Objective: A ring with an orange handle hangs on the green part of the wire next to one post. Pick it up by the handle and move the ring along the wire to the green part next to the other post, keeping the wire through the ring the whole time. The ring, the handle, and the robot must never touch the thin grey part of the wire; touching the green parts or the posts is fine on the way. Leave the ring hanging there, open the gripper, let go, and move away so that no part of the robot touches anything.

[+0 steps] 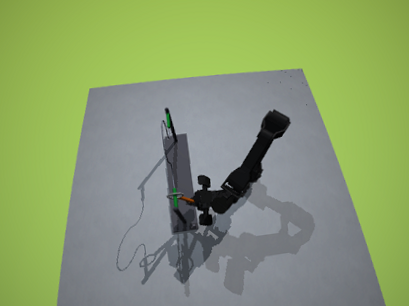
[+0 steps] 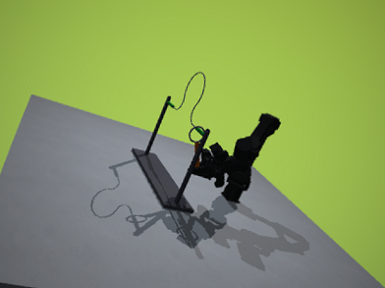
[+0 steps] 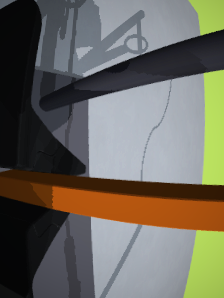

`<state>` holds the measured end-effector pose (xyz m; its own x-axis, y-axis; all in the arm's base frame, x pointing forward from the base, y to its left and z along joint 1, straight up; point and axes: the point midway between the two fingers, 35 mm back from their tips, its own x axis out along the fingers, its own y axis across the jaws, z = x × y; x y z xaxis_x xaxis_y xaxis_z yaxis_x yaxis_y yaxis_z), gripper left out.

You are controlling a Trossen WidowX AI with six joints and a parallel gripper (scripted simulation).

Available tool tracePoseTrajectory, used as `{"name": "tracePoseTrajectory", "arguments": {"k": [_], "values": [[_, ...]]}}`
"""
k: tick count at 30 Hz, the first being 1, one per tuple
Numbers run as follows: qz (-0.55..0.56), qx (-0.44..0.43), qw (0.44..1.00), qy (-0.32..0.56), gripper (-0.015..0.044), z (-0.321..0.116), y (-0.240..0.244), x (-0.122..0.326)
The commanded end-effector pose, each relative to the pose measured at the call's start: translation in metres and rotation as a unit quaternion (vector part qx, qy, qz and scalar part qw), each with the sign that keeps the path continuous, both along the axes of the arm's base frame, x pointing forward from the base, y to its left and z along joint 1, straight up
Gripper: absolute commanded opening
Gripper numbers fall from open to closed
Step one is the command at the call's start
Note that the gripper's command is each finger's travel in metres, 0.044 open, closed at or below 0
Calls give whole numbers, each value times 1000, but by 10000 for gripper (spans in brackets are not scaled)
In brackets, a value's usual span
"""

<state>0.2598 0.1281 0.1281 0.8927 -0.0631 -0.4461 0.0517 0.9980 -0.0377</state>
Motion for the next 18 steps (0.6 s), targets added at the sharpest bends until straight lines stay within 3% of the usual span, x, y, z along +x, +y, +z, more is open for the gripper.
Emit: {"name": "tracePoseTrajectory", "arguments": {"k": [1,18], "values": [[-3,-1,1000,0,-150,-4,-1,0],[-3,-1,1000,0,-150,-4,-1,0]]}}
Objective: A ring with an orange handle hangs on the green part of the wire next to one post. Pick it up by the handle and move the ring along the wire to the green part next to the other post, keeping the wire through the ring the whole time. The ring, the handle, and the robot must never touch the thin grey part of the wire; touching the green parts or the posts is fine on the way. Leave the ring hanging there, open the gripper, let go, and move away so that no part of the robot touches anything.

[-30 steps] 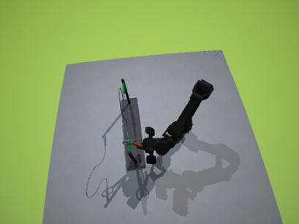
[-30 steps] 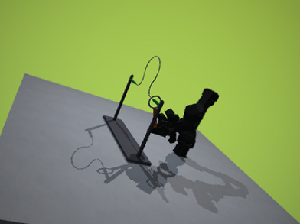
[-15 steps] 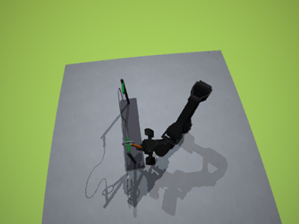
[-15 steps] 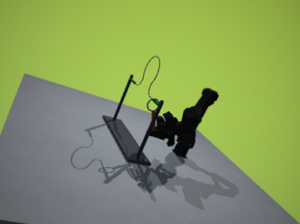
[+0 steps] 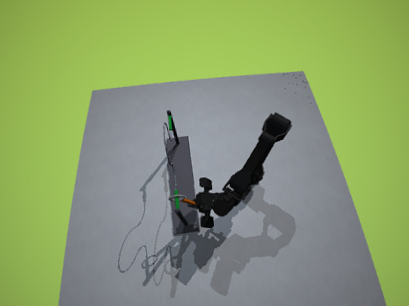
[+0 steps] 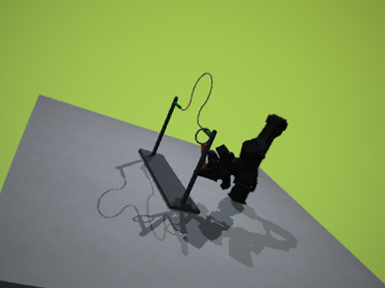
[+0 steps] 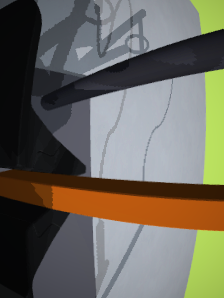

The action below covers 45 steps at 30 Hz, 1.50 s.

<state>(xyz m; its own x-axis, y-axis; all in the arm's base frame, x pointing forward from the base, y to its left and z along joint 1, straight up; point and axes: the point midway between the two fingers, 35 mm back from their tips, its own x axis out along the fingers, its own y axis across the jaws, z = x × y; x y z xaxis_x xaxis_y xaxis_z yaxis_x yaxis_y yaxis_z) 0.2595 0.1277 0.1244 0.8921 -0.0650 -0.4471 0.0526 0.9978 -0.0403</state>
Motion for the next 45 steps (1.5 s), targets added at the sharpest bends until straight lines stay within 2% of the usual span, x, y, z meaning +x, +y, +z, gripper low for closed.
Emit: {"name": "tracePoseTrajectory", "arguments": {"k": [1,3,15,31,45], "values": [[-3,0,1000,0,-150,-1,-1,0],[-3,0,1000,0,-150,-1,-1,0],[0,0,1000,1,160,0,0,-1],[-3,1,1000,2,160,20,3,-43],[-3,0,1000,1,160,21,3,-45]]}}
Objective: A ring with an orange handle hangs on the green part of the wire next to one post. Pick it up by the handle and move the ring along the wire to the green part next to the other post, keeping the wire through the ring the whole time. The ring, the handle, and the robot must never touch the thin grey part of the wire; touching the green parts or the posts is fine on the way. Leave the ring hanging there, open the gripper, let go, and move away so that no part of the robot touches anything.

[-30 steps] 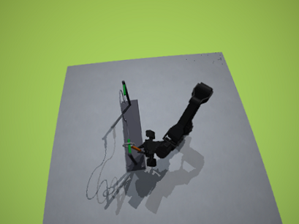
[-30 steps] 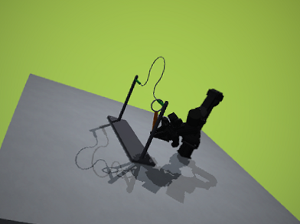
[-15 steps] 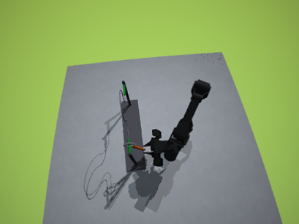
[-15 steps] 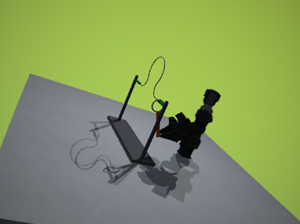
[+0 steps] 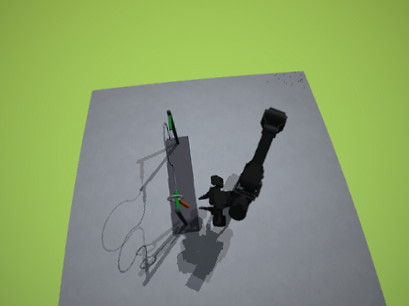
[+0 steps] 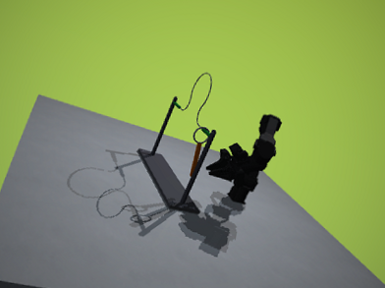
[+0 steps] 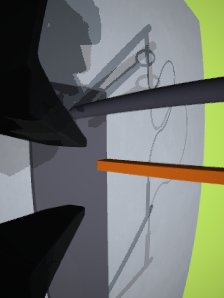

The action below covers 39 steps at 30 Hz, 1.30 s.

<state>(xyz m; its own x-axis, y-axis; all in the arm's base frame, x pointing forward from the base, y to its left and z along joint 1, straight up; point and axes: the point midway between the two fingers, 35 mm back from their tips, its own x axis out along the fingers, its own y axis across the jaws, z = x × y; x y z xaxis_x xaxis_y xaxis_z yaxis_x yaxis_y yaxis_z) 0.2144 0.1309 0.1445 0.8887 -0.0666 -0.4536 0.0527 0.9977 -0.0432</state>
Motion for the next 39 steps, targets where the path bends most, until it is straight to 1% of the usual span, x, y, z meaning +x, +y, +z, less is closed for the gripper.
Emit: {"name": "tracePoseTrajectory", "arguments": {"k": [1,8,10,14,18,19,39], "values": [[-3,2,1000,-2,160,1,0,0],[-3,2,1000,-2,160,1,0,0],[0,1,1000,1,212,2,1,-5],[1,0,1000,-2,317,18,1,-32],[2,-1,1000,-5,423,21,1,-36],[2,-1,1000,-5,440,21,1,-36],[2,-1,1000,-5,440,21,1,-36]]}}
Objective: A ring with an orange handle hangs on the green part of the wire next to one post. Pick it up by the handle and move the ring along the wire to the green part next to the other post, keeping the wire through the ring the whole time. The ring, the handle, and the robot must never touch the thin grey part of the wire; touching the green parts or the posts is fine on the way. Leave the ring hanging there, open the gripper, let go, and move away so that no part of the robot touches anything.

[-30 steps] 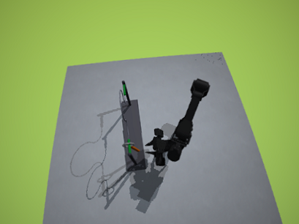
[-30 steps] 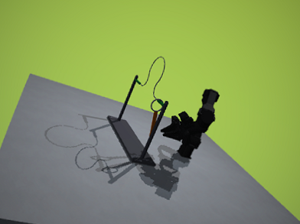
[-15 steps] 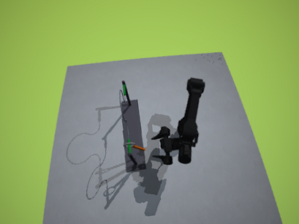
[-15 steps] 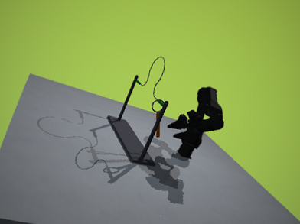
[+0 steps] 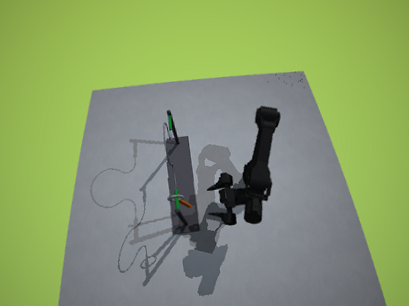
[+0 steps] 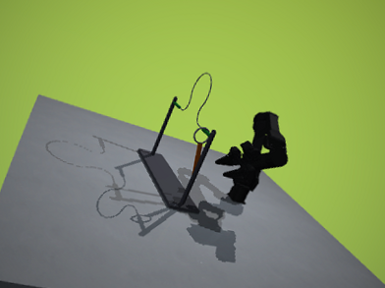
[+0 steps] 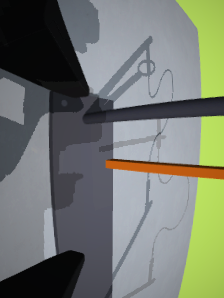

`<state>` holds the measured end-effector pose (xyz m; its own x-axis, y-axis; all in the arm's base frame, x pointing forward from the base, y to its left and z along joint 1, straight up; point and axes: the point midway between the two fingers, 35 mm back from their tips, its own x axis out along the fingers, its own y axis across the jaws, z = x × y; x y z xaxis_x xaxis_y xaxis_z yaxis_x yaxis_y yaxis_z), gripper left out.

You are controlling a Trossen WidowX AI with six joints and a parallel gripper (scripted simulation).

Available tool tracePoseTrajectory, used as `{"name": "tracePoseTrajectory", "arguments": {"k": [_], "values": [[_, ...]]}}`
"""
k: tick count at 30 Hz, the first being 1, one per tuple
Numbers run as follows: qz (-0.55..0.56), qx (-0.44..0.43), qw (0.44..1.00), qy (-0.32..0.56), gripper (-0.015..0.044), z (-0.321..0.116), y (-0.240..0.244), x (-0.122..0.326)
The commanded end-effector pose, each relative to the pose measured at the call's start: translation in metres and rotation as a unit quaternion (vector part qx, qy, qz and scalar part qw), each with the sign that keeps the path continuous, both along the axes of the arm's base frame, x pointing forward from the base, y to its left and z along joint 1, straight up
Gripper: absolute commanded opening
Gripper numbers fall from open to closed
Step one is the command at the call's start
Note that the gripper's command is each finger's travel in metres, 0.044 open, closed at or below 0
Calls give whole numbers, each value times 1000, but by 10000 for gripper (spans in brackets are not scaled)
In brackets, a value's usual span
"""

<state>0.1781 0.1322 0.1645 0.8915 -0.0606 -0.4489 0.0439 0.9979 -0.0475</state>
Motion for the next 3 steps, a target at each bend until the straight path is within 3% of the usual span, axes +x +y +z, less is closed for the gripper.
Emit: {"name": "tracePoseTrajectory", "arguments": {"k": [1,3], "values": [[-2,2,1000,-3,440,1,0,0],[-2,2,1000,-3,440,1,0,0]]}}
